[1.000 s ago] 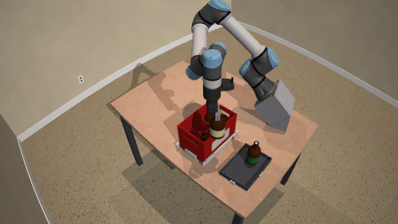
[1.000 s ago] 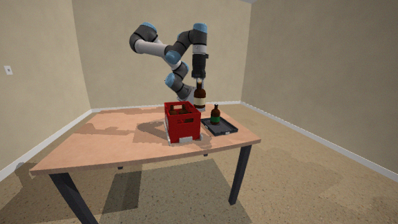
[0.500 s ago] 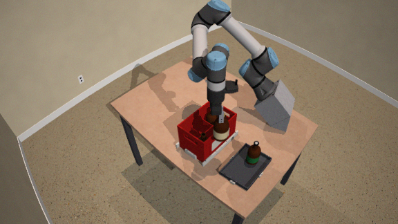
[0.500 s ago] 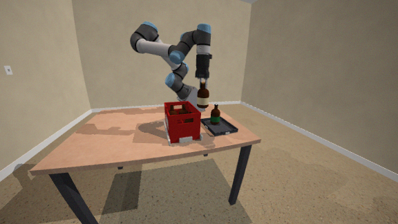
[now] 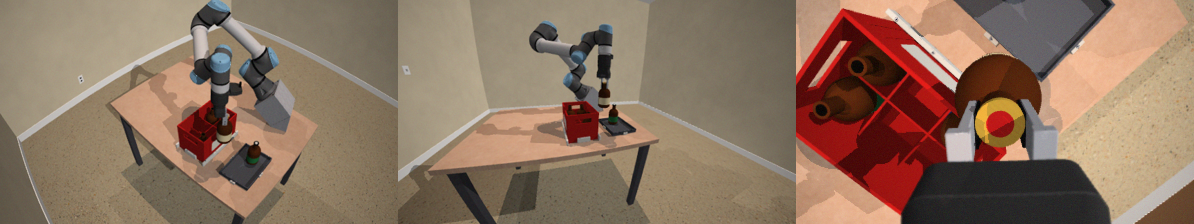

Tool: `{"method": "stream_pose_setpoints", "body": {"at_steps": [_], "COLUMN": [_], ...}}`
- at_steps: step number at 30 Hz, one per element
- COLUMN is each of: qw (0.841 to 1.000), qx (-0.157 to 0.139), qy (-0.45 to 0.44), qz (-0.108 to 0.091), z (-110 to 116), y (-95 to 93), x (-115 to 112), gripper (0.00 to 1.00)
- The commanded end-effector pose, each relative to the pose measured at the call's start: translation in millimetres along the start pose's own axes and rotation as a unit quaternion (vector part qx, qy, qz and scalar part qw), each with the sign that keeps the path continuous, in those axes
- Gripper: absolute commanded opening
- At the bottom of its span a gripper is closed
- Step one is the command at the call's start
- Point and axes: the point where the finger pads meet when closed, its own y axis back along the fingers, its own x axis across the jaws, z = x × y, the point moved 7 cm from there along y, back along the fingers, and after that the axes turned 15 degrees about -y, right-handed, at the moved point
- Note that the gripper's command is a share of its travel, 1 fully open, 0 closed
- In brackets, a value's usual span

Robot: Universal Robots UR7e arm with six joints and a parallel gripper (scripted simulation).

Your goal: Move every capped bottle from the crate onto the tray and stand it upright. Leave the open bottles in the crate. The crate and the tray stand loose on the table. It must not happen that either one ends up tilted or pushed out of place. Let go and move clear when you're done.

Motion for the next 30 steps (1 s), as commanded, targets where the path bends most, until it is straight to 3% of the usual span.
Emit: {"method": "stream_pose_setpoints", "body": {"at_steps": [1,30], "qw": [1.0,1.0], "qx": [0.0,0.0], "qy": [0.0,0.0], "qz": [0.0,0.001], "z": [-8.7,-42.0], "y": [0.5,0.5], "x": [6.0,27.3], "gripper": [0.0,0.0]}}
